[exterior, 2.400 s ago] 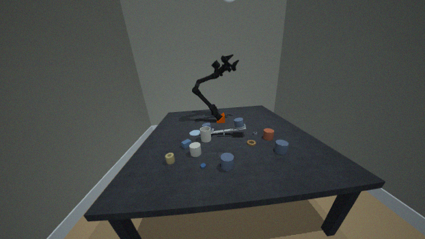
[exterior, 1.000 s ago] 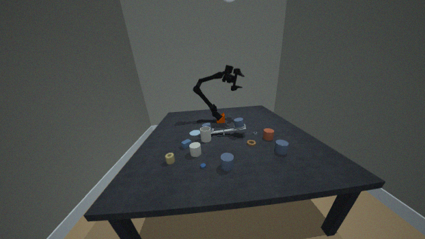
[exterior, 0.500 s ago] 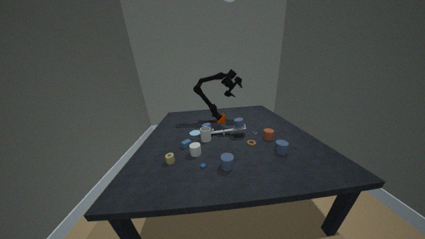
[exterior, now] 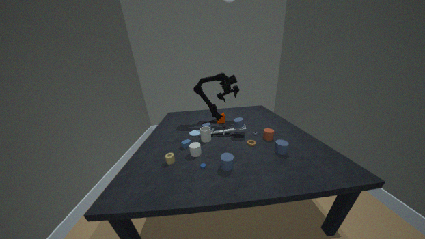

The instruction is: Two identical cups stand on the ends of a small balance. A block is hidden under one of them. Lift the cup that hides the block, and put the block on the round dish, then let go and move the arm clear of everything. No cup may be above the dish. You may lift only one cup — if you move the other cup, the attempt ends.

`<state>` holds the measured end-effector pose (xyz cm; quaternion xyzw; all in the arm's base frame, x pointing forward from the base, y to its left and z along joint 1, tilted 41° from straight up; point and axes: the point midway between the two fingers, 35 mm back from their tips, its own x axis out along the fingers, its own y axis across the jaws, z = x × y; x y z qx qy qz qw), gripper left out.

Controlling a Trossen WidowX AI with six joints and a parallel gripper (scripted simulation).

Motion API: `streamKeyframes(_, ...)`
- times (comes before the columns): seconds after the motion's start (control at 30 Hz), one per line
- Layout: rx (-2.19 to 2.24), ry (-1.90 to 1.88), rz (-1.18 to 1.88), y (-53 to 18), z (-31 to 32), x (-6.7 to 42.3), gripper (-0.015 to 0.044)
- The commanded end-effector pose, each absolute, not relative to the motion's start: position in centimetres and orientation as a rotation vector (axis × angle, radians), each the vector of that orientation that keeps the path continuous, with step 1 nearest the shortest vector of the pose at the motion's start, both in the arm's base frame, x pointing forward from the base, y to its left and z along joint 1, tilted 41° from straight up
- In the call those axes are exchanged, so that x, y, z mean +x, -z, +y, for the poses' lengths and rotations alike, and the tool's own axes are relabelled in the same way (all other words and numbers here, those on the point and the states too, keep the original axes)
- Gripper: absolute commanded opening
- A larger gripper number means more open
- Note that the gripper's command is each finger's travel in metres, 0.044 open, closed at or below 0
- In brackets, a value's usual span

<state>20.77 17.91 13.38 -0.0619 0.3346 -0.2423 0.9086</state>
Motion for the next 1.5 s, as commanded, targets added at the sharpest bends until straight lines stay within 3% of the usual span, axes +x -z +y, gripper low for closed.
streamKeyframes(0.0,-0.273,0.548,0.712,-13.6,15.9,20.8,0.0440)
streamKeyframes(0.53,-0.502,0.624,0.776,-14.7,12.7,20.9,0.0440)
streamKeyframes(1.47,-0.746,0.532,1.532,-16.1,-1.5,25.7,0.0440)
